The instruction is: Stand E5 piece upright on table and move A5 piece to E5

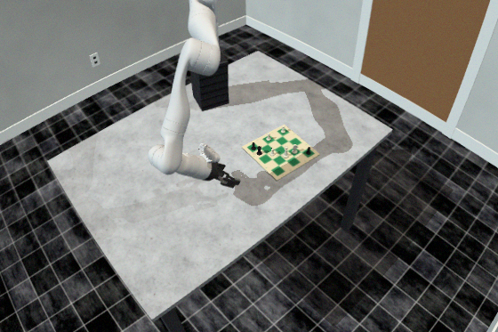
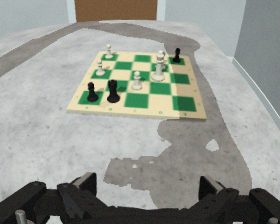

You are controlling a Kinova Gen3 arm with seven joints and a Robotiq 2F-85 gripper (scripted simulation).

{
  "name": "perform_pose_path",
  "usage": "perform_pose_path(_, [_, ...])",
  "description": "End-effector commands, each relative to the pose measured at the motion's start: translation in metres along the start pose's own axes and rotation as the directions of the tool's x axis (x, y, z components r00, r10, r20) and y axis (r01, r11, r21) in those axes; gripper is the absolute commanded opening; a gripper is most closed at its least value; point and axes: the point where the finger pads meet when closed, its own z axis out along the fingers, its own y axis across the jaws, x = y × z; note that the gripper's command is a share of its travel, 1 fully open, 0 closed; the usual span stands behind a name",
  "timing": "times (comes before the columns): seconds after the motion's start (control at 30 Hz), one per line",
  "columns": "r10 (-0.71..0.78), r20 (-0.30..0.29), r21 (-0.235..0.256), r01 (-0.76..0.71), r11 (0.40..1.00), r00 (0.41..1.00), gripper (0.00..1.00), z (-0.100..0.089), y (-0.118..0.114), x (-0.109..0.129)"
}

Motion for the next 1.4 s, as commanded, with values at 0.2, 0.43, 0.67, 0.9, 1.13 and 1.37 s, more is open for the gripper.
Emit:
perform_pose_path(0.2, [0.055,-0.019,-0.030,-0.056,0.998,0.998,1.00,0.0013,-0.0160,-0.0200])
perform_pose_path(0.43, [0.066,-0.024,-0.039,-0.067,0.997,0.998,1.00,0.0016,-0.0181,-0.0236])
perform_pose_path(0.67, [0.067,-0.024,-0.039,-0.068,0.997,0.997,1.00,0.0016,-0.0182,-0.0237])
perform_pose_path(0.9, [0.067,-0.024,-0.039,-0.068,0.997,0.997,1.00,0.0016,-0.0182,-0.0237])
perform_pose_path(1.13, [0.067,-0.024,-0.039,-0.068,0.997,0.997,1.00,0.0016,-0.0182,-0.0237])
perform_pose_path(1.37, [0.067,-0.024,-0.039,-0.068,0.997,0.997,1.00,0.0016,-0.0182,-0.0237])
